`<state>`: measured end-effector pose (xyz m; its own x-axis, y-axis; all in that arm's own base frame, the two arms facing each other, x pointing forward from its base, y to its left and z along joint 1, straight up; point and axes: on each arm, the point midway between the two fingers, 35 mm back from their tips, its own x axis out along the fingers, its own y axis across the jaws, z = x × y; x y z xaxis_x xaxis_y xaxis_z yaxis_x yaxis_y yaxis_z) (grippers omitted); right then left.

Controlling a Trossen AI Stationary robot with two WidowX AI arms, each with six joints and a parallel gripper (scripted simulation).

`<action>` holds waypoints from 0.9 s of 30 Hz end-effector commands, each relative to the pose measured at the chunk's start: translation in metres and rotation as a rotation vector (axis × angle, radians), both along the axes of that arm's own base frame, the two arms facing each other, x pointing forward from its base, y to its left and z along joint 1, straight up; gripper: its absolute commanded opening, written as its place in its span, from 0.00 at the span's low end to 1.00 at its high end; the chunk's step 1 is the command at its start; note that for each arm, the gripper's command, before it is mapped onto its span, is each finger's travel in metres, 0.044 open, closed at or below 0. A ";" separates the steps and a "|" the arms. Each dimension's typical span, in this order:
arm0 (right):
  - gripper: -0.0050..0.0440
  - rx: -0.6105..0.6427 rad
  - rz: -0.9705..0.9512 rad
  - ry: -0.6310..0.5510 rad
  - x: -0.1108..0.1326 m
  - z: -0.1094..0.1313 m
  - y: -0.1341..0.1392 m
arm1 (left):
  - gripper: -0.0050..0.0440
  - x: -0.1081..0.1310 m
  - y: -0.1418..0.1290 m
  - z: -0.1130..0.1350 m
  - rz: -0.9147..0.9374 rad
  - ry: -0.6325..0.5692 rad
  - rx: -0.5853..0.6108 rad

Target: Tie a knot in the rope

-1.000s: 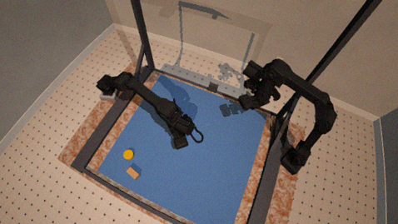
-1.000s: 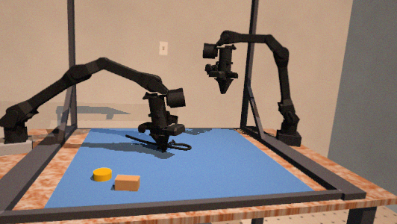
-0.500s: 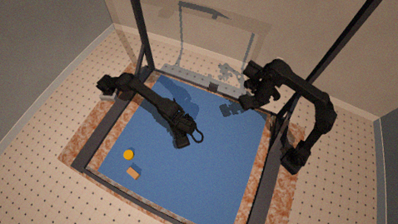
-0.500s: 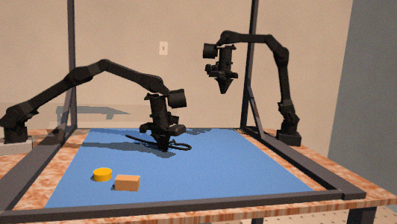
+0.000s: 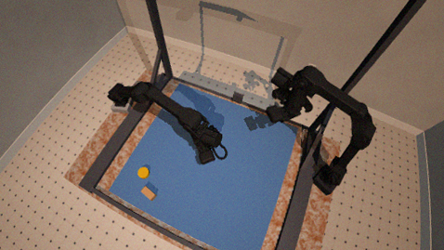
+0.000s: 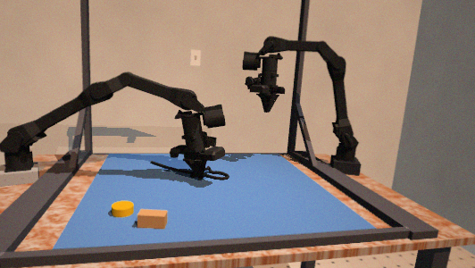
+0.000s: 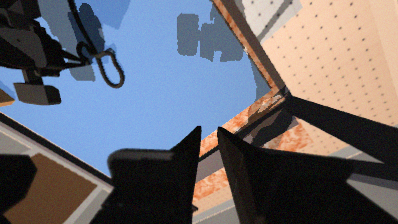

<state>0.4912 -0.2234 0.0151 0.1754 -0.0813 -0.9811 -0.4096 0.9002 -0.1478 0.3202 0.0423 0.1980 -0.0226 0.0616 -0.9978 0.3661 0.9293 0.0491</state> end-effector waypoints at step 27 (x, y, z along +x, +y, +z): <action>0.28 -0.018 -0.003 -0.036 0.010 0.015 0.002 | 0.28 -0.001 0.000 0.008 0.006 -0.027 0.006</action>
